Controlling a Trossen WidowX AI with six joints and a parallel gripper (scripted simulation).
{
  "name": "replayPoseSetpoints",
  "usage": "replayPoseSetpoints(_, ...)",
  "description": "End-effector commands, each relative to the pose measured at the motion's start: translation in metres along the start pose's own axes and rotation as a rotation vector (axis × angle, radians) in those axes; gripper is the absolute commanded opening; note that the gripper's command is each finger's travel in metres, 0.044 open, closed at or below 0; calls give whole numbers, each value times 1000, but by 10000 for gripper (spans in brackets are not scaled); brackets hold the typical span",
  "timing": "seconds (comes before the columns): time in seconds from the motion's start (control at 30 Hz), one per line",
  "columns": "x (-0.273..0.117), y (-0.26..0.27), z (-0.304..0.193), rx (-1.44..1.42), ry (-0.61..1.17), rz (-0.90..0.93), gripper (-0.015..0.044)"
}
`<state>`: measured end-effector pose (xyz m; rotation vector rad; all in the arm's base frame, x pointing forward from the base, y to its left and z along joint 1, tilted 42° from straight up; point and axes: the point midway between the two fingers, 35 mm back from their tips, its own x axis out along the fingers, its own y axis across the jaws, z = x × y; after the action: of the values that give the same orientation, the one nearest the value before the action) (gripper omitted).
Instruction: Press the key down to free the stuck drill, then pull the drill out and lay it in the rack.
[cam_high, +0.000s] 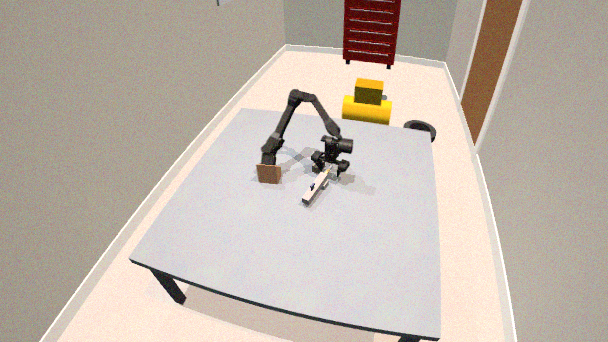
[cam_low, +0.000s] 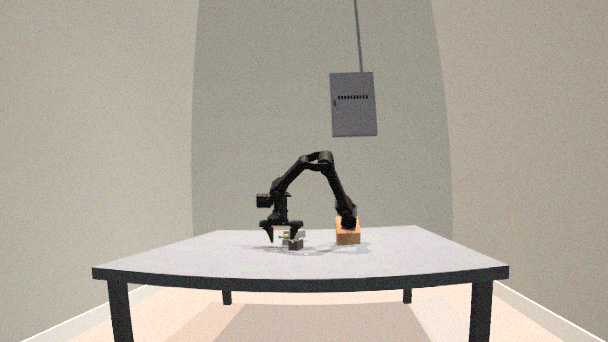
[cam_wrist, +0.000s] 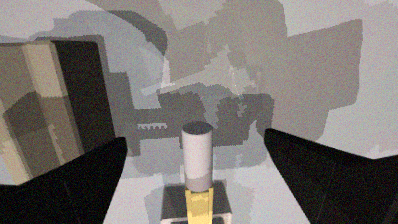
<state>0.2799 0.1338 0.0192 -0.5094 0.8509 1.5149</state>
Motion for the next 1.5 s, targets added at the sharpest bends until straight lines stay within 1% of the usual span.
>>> replayPoseSetpoints(0.0, 2, 1, -2, -2, 0, 3, 440)
replayPoseSetpoints(0.17, 3, 2, -4, -2, 0, 3, 440)
replayPoseSetpoints(0.67, 1, 0, -2, 0, 0, 0, 46)
replayPoseSetpoints(0.9, 1, 0, -2, 0, 0, 0, 0)
replayPoseSetpoints(1.47, -2, 2, 1, -2, 0, 3, 0)
